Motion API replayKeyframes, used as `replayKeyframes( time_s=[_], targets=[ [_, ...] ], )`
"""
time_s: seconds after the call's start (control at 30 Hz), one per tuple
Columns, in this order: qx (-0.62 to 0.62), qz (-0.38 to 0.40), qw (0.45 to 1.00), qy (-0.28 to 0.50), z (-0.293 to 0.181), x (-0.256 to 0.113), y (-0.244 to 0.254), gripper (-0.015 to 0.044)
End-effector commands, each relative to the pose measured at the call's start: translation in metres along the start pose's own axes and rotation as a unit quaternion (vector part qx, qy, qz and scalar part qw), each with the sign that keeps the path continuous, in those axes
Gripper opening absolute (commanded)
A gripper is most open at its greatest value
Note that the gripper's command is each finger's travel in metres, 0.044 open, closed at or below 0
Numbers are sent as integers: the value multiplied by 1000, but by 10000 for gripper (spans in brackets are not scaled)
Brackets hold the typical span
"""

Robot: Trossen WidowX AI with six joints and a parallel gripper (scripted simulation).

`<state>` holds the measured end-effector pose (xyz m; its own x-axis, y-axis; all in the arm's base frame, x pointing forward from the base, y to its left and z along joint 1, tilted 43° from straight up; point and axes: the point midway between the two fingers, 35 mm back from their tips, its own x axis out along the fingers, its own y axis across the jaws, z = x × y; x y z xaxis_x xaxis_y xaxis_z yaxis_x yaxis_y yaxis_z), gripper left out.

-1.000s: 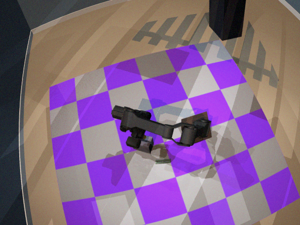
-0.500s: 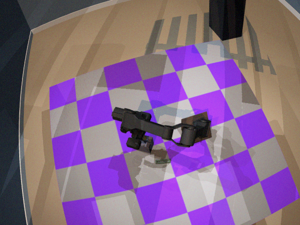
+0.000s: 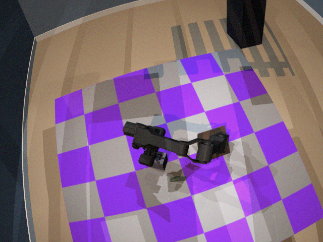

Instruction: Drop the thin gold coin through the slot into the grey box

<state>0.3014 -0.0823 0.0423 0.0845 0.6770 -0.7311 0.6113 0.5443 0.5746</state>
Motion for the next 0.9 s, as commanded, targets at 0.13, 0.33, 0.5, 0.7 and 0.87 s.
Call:
replayKeyframes(
  time_s=[0.13, 0.33, 0.5, 0.7, 0.87],
  targets=[
    [0, 0, 1000, 0, 0, 0, 0, 161],
    [0, 0, 1000, 0, 0, -17, 0, 318],
    [1, 0, 1000, 0, -1, -40, 0, 440],
    [1, 2, 1000, 2, -4, -62, 0, 440],
    [1, 2, 1000, 2, -4, -62, 0, 440]
  ],
)
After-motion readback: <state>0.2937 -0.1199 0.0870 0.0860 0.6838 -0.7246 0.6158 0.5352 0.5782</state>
